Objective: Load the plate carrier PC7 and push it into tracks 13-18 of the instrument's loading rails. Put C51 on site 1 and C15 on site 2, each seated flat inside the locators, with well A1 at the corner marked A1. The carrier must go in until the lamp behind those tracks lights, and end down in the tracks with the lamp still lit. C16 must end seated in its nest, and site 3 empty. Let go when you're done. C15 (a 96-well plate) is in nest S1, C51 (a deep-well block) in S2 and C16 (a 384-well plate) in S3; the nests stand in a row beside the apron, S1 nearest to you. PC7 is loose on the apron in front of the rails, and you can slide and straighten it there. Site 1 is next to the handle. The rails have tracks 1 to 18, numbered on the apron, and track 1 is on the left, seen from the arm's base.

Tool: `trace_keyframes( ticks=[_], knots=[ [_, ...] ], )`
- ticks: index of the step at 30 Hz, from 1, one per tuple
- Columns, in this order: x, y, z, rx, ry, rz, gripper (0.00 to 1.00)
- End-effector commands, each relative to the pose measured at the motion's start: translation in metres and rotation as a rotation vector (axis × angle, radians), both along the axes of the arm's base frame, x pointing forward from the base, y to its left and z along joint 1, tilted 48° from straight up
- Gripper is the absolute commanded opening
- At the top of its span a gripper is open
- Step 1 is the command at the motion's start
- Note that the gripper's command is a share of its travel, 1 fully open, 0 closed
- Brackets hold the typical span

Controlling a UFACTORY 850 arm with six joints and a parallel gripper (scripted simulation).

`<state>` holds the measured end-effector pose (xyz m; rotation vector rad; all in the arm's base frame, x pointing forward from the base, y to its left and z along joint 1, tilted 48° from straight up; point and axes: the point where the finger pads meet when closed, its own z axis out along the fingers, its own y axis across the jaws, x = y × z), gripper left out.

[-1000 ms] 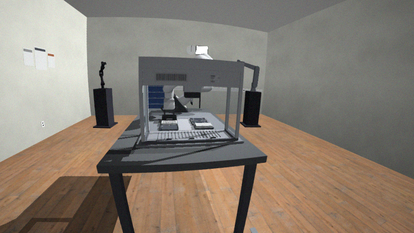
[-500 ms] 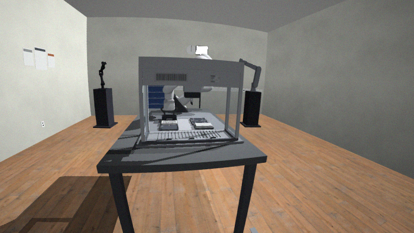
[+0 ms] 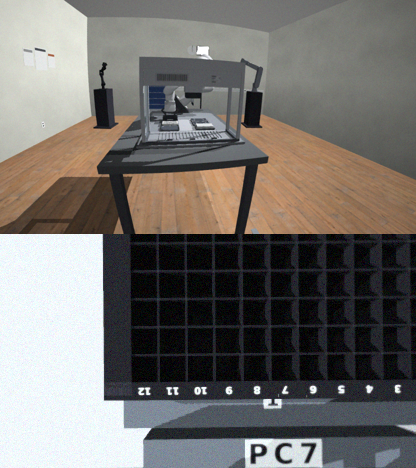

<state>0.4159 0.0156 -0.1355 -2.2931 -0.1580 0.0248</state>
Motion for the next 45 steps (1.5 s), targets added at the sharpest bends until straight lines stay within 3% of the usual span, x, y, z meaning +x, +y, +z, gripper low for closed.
trace_keyframes(
  ticks=[1,45],
  knots=[
    [0.001,0.000,0.000,-0.001,-0.001,-0.001,0.82],
    [0.036,0.004,0.001,-0.001,-0.001,-0.001,0.82]
  ],
)
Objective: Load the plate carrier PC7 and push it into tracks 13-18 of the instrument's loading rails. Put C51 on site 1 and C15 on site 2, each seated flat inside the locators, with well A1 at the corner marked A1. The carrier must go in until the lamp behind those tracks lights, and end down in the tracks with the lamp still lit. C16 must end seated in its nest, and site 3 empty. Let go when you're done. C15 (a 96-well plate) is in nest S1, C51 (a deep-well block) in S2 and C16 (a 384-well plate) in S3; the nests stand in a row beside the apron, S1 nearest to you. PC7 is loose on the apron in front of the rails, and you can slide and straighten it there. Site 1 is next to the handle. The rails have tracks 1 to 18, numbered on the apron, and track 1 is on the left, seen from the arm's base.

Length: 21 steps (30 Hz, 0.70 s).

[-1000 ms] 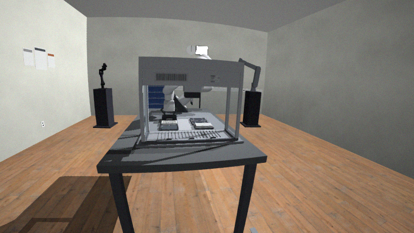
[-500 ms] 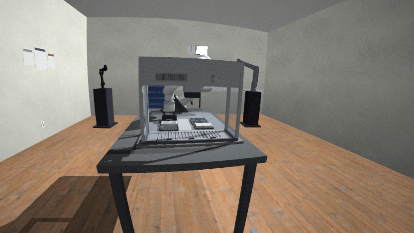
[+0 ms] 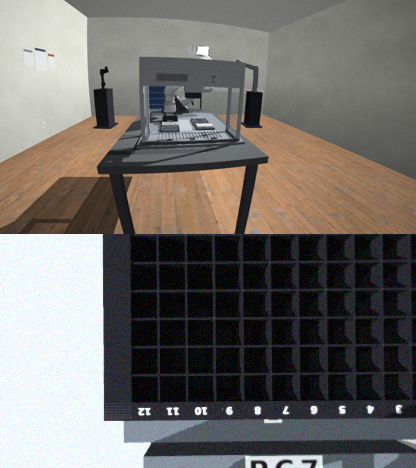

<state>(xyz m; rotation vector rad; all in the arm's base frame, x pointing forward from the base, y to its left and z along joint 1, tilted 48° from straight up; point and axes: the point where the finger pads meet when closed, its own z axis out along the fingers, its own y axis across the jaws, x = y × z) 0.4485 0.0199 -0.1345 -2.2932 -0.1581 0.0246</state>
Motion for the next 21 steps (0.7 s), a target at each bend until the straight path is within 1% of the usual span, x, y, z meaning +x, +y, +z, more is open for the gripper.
trace_keyframes(
  ticks=[1,21],
  knots=[
    [0.005,0.000,0.000,-0.001,-0.001,-0.001,0.82],
    [0.023,0.002,0.001,-0.001,-0.001,-0.001,0.82]
  ],
)
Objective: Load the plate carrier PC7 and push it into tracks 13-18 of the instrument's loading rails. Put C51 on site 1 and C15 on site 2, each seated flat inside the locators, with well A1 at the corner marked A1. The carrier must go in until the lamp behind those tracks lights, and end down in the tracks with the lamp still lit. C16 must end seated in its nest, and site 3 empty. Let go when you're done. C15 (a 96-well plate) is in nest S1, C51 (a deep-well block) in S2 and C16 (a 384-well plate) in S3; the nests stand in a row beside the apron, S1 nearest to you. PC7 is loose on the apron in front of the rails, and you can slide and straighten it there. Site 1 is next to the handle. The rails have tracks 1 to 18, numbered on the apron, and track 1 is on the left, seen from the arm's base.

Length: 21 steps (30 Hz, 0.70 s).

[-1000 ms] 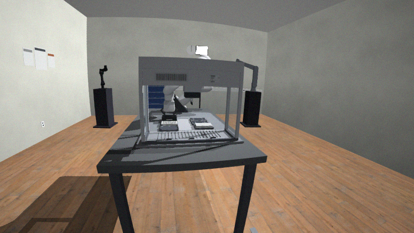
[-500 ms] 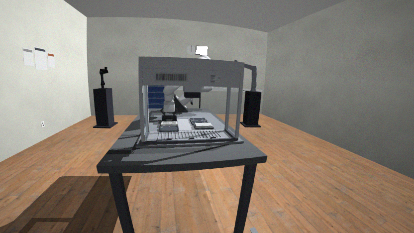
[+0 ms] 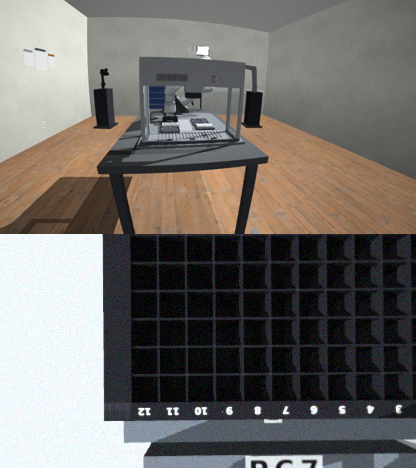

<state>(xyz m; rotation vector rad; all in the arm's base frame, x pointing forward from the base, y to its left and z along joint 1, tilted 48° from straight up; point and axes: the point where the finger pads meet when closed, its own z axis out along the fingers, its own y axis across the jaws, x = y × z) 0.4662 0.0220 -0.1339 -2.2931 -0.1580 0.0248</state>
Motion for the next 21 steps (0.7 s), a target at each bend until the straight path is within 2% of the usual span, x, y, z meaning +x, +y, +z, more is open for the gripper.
trace_keyframes(
  ticks=[1,21],
  knots=[
    [0.006,0.000,0.001,-0.001,-0.001,-0.001,0.82],
    [0.024,0.002,0.001,-0.001,-0.002,-0.001,0.82]
  ],
)
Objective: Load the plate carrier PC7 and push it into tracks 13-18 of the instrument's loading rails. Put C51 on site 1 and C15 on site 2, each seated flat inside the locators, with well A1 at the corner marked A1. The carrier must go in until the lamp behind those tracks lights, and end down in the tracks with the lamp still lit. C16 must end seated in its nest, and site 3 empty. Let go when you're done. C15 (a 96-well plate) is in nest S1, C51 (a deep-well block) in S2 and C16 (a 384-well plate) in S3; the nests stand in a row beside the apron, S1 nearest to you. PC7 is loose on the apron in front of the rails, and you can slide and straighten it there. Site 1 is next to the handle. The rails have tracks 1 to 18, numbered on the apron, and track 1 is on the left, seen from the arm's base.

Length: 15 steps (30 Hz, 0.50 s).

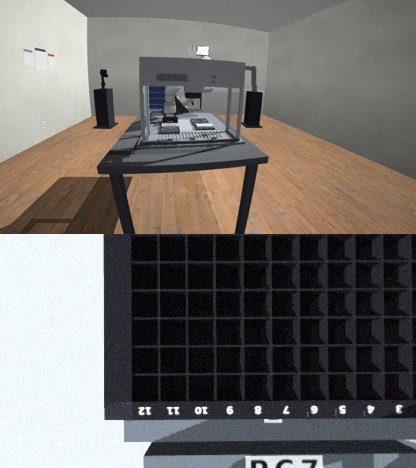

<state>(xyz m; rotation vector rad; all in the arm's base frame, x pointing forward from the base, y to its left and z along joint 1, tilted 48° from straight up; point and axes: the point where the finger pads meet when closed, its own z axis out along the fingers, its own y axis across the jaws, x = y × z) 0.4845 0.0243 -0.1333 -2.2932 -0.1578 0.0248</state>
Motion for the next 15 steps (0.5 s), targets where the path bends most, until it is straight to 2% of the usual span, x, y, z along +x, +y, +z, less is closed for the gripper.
trace_keyframes(
  ticks=[1,15],
  knots=[
    [0.007,0.000,0.001,0.000,-0.002,-0.001,0.82],
    [0.019,0.001,0.001,0.000,-0.002,-0.001,0.82]
  ],
)
